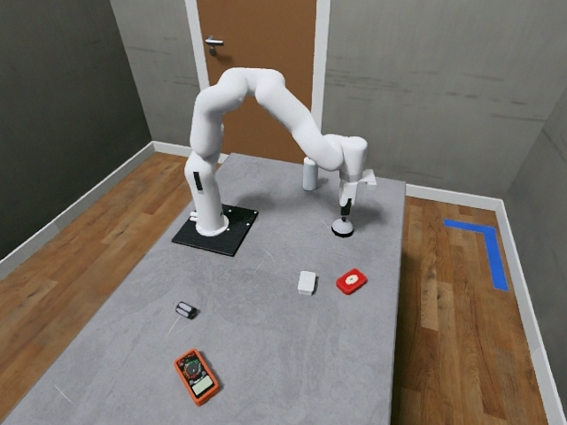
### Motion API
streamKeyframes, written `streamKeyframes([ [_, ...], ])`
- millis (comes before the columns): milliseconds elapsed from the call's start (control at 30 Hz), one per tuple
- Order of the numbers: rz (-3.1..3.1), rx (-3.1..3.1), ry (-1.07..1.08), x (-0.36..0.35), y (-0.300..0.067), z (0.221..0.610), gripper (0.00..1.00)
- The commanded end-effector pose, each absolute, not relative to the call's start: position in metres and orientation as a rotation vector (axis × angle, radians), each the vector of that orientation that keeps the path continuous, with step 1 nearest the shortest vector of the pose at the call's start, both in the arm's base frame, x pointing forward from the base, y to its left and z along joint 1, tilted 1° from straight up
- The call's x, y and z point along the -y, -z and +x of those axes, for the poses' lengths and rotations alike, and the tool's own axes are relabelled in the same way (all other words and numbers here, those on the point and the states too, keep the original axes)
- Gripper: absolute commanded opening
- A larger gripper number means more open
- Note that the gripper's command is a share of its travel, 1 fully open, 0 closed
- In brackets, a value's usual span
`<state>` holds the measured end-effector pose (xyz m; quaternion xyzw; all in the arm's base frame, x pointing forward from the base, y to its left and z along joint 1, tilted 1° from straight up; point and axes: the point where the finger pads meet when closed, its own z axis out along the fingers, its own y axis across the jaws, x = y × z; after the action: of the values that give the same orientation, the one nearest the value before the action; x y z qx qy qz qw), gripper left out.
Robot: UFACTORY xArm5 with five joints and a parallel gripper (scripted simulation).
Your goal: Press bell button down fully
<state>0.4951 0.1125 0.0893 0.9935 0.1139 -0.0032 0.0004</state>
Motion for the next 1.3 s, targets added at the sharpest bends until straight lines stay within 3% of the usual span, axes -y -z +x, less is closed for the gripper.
streamKeyframes([
  [0, 3.121, -0.358, 0.005, -0.113, -0.099, 0.496, 0.0],
  [433, 3.121, -0.358, 0.005, -0.113, -0.131, 0.496, 0.0],
  [1267, 3.121, -0.358, 0.005, -0.113, -0.138, 0.496, 0.0],
])
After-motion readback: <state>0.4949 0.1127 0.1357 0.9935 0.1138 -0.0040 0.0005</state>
